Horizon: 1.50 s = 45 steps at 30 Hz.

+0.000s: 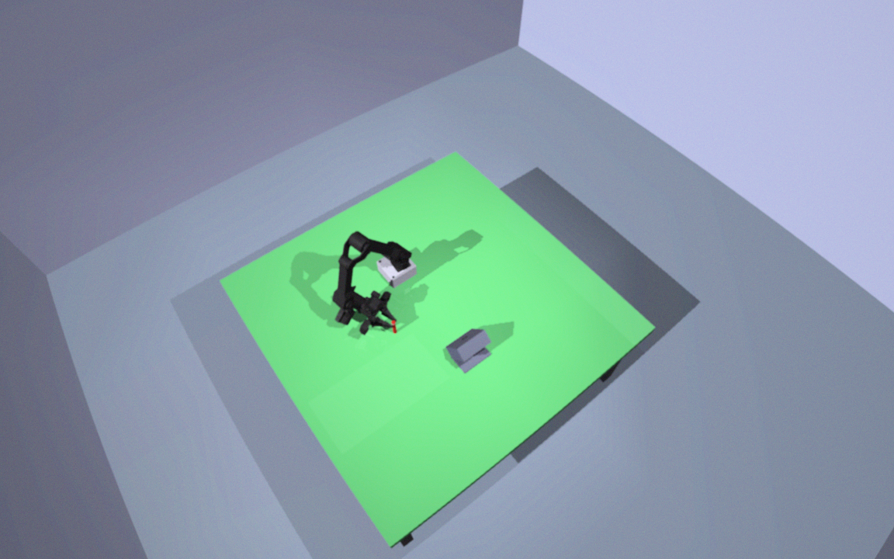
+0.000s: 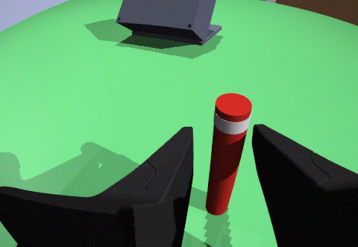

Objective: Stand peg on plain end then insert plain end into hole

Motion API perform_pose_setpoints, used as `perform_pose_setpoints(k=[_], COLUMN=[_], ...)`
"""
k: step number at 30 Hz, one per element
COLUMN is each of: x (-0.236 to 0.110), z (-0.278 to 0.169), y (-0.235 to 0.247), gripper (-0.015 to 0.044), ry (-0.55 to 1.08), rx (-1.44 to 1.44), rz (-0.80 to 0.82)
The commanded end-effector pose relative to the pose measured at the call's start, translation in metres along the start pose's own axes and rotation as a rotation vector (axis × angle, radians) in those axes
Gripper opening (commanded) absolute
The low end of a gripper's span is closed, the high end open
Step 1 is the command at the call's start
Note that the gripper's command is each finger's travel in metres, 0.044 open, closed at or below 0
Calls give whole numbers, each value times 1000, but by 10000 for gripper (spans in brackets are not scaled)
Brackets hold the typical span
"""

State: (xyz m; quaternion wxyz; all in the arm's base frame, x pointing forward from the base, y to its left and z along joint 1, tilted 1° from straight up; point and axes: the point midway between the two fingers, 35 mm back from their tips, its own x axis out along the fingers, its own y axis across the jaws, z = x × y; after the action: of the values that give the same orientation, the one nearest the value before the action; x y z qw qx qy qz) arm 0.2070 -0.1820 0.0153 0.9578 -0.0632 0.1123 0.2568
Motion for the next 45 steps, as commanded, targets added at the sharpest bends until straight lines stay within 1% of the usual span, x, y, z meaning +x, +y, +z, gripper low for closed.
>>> perform_pose_setpoints(k=[1, 8, 20, 26, 28, 33, 36, 38, 43, 45], x=[0, 0, 0, 0, -3, -25, -36, -40, -40, -36], z=[0, 0, 0, 0, 9, 83, 132, 153, 155, 152], y=[0, 0, 0, 0, -3, -15, -11, -7, -6, -3], gripper=[130, 130, 440, 440, 440, 440, 440, 440, 440, 440], ry=[0, 0, 0, 0, 1, 9, 14, 16, 19, 48], rx=[0, 0, 0, 0, -2, -20, -30, -34, -33, -25], rz=[0, 0, 0, 0, -1, -12, -19, -21, -17, 18])
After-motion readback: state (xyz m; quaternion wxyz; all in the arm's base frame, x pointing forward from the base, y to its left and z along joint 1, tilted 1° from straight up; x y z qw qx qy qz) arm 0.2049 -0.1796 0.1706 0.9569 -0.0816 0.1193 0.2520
